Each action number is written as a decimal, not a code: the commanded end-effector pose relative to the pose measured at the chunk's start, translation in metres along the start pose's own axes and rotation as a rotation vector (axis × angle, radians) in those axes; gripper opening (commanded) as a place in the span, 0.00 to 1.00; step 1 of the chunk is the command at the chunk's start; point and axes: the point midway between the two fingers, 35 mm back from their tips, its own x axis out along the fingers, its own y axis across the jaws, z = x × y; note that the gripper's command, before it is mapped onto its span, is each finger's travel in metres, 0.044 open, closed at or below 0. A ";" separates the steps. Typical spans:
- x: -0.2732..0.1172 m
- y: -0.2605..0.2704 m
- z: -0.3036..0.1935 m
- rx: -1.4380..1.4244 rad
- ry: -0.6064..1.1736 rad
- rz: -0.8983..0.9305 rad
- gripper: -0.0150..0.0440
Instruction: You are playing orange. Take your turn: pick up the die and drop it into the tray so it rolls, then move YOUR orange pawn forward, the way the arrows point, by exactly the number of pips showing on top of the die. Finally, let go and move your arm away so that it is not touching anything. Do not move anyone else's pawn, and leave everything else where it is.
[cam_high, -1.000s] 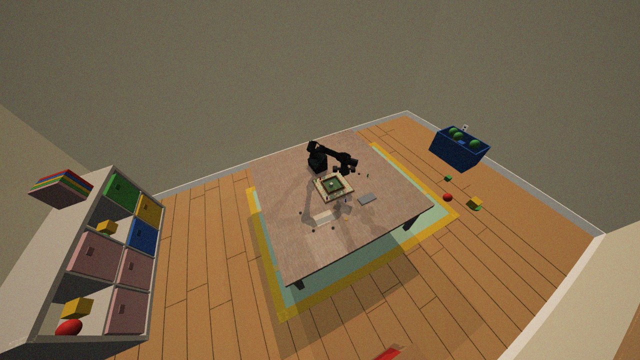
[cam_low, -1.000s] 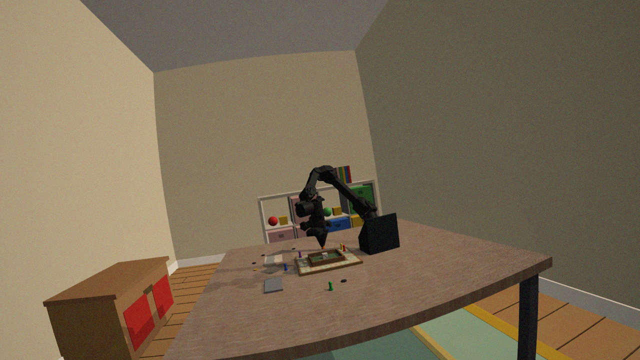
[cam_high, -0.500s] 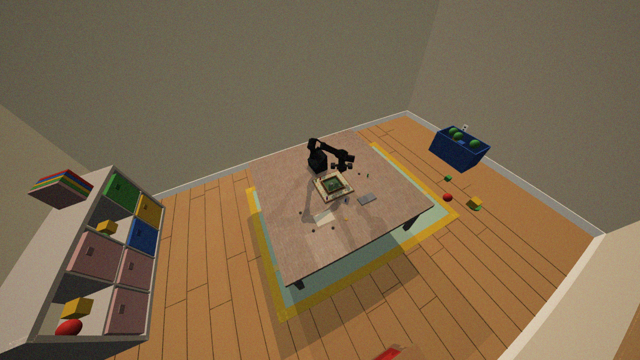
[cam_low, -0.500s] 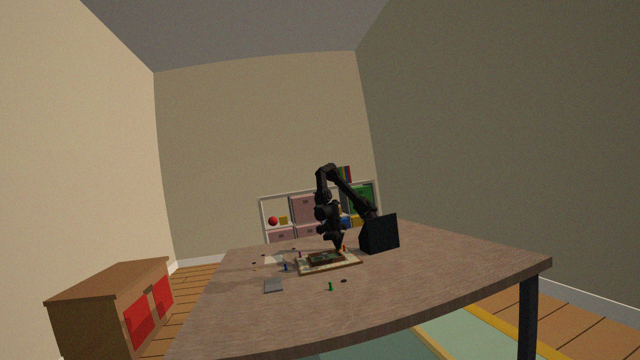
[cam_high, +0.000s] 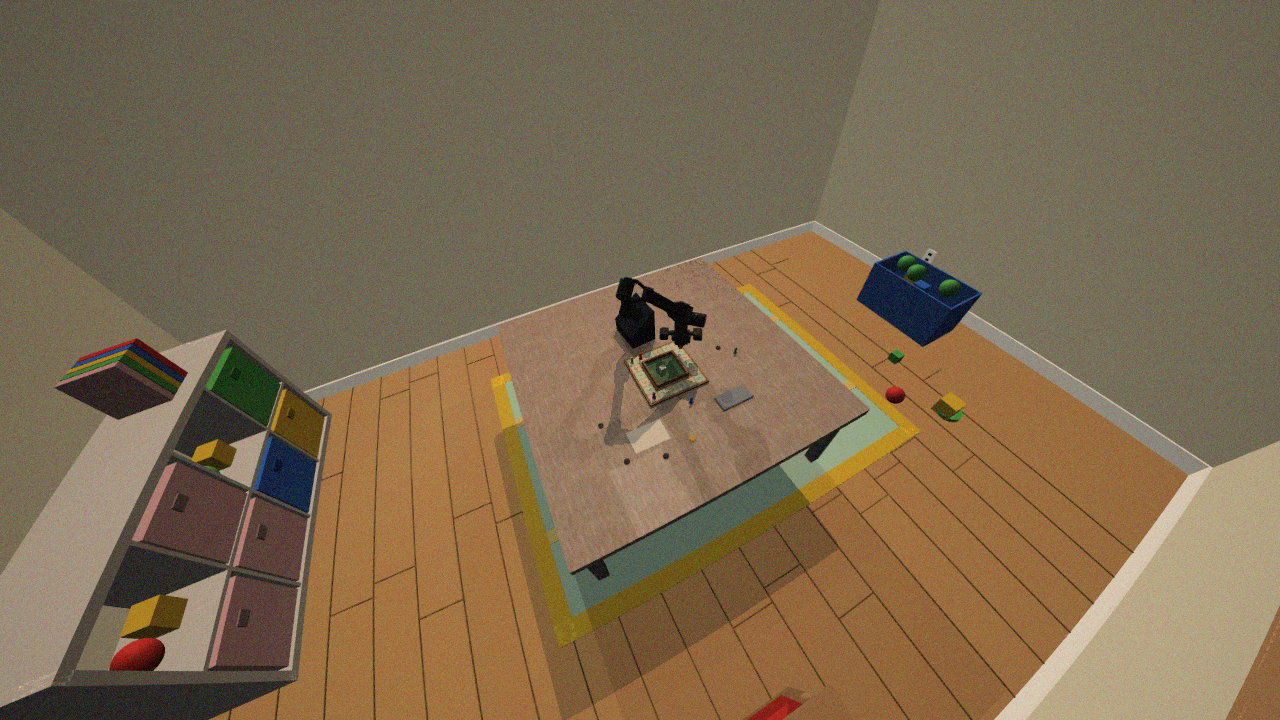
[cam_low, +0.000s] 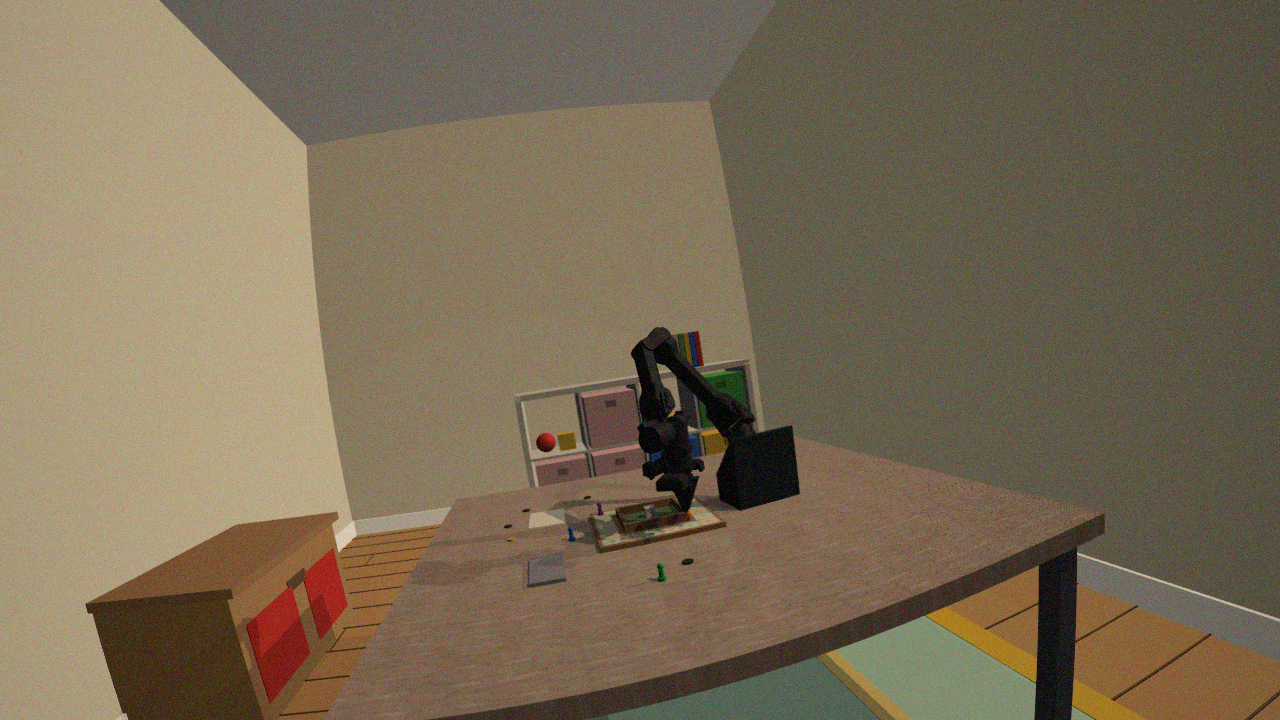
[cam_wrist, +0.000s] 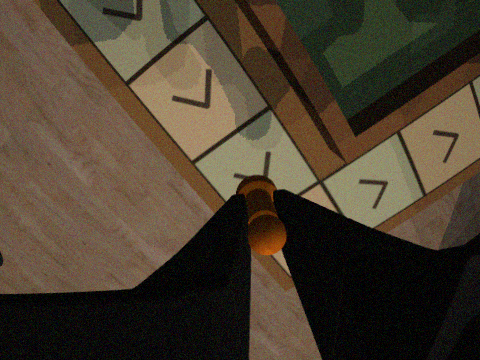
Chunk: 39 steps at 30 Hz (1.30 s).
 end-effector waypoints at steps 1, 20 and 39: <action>0.013 -0.003 -0.003 -0.014 -0.001 -0.012 0.25; 0.024 -0.002 -0.001 -0.001 0.000 -0.004 0.30; -0.031 0.000 -0.001 -0.014 0.000 -0.010 1.00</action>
